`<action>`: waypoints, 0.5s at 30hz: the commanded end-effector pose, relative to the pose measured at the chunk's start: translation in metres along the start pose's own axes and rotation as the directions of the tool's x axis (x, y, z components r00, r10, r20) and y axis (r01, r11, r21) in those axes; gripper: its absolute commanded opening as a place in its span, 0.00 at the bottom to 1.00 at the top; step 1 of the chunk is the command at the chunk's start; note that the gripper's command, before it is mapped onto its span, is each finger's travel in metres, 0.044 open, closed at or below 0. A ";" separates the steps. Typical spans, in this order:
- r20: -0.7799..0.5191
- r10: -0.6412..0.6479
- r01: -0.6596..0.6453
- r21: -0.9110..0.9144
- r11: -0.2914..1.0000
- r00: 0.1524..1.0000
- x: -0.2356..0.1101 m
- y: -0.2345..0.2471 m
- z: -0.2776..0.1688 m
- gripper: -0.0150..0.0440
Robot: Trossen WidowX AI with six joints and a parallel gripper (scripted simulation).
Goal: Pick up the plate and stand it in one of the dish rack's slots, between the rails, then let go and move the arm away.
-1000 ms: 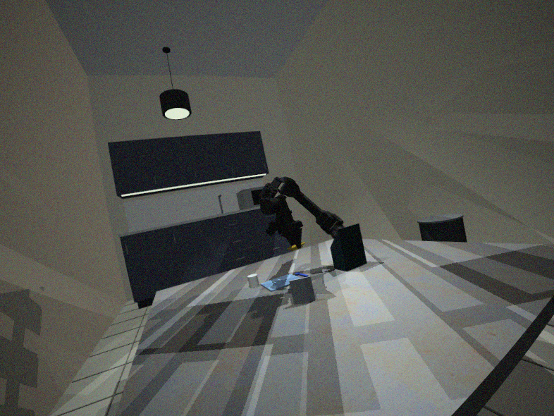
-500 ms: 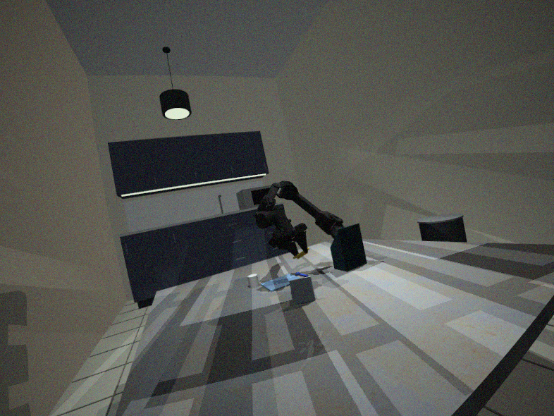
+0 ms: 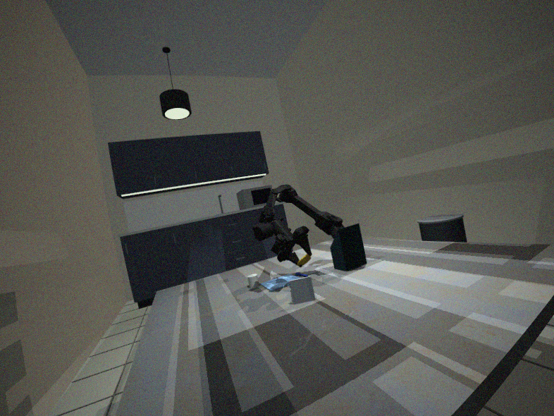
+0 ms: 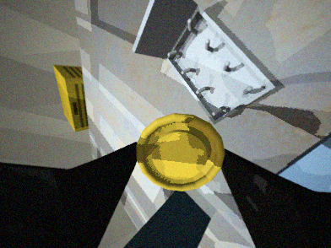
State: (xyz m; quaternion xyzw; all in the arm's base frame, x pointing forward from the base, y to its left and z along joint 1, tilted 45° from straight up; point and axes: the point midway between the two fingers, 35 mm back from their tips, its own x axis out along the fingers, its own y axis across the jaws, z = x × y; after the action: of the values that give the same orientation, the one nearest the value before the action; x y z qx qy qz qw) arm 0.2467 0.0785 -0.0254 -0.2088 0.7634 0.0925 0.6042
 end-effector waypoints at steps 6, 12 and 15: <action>0.049 0.125 -0.115 -0.169 0.979 0.991 0.011 -0.004 0.000 0.25; 0.096 0.204 -0.168 -0.292 0.941 0.974 0.017 -0.008 0.002 0.25; 0.123 0.240 -0.184 -0.353 0.917 0.963 0.020 -0.010 0.002 0.25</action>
State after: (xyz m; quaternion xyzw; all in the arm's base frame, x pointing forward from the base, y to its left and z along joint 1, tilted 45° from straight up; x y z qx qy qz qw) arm 0.2507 0.0676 -0.0414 -0.2159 0.7156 0.2732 0.6055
